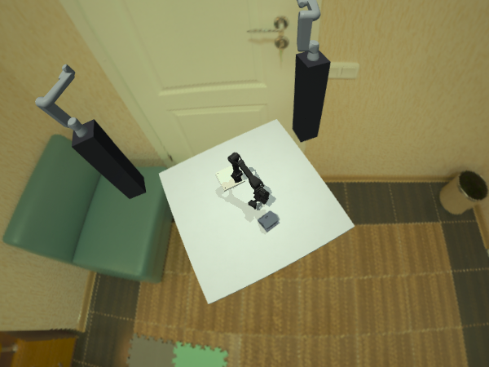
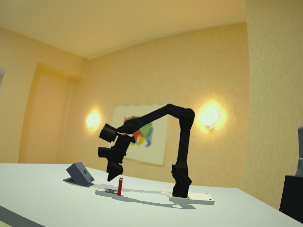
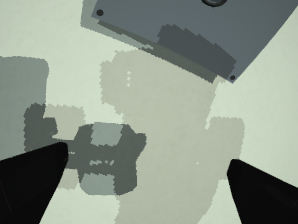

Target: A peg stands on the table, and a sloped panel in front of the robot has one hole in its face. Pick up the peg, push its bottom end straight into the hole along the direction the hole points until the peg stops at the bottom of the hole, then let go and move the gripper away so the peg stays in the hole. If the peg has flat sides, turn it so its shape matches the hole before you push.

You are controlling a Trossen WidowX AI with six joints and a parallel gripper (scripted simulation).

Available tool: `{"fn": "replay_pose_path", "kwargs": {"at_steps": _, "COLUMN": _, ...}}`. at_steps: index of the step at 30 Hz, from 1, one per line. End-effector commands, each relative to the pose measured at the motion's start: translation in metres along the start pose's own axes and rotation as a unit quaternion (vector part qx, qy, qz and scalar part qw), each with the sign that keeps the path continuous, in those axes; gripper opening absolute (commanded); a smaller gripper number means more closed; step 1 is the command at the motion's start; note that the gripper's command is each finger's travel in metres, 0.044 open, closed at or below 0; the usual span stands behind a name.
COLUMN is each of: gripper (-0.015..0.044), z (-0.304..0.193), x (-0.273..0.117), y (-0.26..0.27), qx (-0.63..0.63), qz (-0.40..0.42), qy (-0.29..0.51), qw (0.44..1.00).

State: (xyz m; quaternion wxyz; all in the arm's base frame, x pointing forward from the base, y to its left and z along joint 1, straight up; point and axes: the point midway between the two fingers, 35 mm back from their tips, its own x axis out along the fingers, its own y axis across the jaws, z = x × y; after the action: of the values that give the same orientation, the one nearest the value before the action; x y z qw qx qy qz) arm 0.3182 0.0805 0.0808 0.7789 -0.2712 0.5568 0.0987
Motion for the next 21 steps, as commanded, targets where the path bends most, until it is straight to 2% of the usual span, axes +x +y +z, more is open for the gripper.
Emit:
{"fn": "replay_pose_path", "kwargs": {"at_steps": 1, "gripper": 0.0440, "z": 0.000, "x": -0.016, "y": 0.018, "qx": -0.004, "qz": 0.040, "qy": 0.014, "qw": 0.999}}
{"fn": "replay_pose_path", "kwargs": {"at_steps": 15, "gripper": 0.0440, "z": -0.019, "x": -0.068, "y": 0.070, "qx": -0.020, "qz": 0.151, "qy": 0.093, "qw": 0.984}}
{"fn": "replay_pose_path", "kwargs": {"at_steps": 21, "gripper": 0.0440, "z": -0.022, "x": -0.075, "y": 0.074, "qx": -0.021, "qz": 0.162, "qy": 0.103, "qw": 0.981}}
